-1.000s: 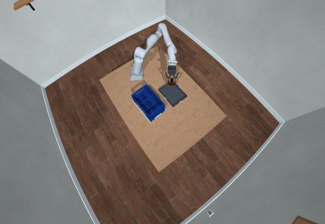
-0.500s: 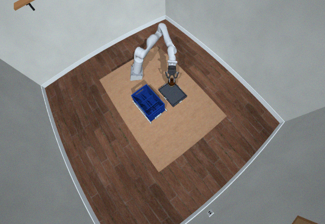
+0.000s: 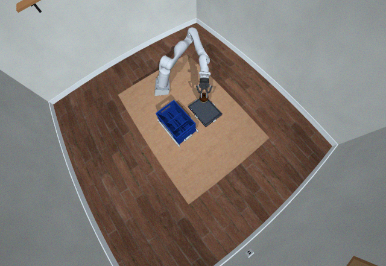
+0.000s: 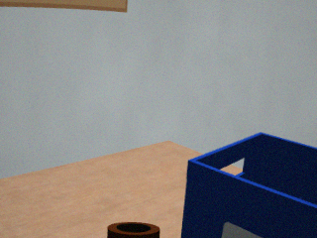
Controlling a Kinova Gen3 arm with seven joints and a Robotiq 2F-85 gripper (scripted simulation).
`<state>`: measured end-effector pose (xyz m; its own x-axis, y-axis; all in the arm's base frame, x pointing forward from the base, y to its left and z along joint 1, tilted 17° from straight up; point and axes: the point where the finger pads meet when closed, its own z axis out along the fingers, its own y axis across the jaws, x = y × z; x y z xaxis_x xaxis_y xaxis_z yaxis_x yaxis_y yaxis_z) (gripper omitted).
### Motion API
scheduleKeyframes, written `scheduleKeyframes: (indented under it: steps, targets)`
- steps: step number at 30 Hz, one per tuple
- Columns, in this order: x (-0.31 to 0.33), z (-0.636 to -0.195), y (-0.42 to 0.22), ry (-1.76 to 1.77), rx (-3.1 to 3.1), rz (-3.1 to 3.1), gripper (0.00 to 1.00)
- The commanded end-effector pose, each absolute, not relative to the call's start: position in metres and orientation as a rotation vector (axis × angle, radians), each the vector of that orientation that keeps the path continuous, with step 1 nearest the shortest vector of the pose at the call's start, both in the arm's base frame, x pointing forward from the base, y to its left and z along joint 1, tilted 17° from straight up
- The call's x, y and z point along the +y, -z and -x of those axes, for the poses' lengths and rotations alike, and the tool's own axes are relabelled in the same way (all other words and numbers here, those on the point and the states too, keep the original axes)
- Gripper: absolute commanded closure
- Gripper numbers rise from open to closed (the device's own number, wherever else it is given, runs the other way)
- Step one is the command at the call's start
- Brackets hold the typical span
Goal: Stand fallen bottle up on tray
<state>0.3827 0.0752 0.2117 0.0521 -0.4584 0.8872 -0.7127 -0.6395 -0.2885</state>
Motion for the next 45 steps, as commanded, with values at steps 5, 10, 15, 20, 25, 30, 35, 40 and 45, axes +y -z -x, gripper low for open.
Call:
scheduleKeyframes:
  steps: [5,10,15,20,25,30,35,40,45]
  targets:
    - [0.075,-0.383,-0.211,-1.624,-1.199,-2.099,1.00]
    - [0.076,-0.383,-0.210,-1.624,-1.199,-2.099,1.00]
    - [0.076,-0.384,-0.208,-1.624,-1.199,-2.099,1.00]
    - [0.077,-0.384,-0.205,-1.624,-1.199,-2.099,1.00]
    - [0.078,-0.385,-0.201,-1.624,-1.199,-2.099,1.00]
    - [0.078,-0.385,-0.198,-1.624,-1.199,-2.099,1.00]
    - [0.080,-0.386,-0.193,-1.624,-1.199,-2.099,1.00]
    - [0.081,-0.388,-0.187,-1.624,-1.199,-2.099,1.00]
    - [0.082,-0.388,-0.184,-1.624,-1.199,-2.099,1.00]
